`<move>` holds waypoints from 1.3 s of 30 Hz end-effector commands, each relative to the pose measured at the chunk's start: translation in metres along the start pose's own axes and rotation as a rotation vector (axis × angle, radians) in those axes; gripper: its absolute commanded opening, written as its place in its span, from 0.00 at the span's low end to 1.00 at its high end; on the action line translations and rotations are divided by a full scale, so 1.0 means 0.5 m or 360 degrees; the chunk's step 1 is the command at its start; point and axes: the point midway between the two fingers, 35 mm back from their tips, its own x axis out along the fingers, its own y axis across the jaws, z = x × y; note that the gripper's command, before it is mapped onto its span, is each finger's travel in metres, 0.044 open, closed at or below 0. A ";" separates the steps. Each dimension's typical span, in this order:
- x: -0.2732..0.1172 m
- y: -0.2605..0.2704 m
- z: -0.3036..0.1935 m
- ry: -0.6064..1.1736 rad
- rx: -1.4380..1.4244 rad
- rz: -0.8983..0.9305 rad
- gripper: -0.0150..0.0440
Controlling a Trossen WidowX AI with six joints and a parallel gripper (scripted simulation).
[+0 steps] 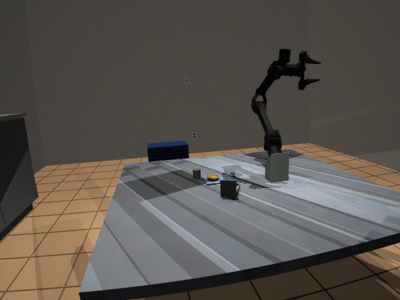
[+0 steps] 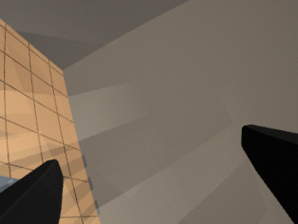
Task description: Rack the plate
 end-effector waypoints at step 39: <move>-0.341 -0.003 -0.582 0.1194 0.1638 -0.0899 0.93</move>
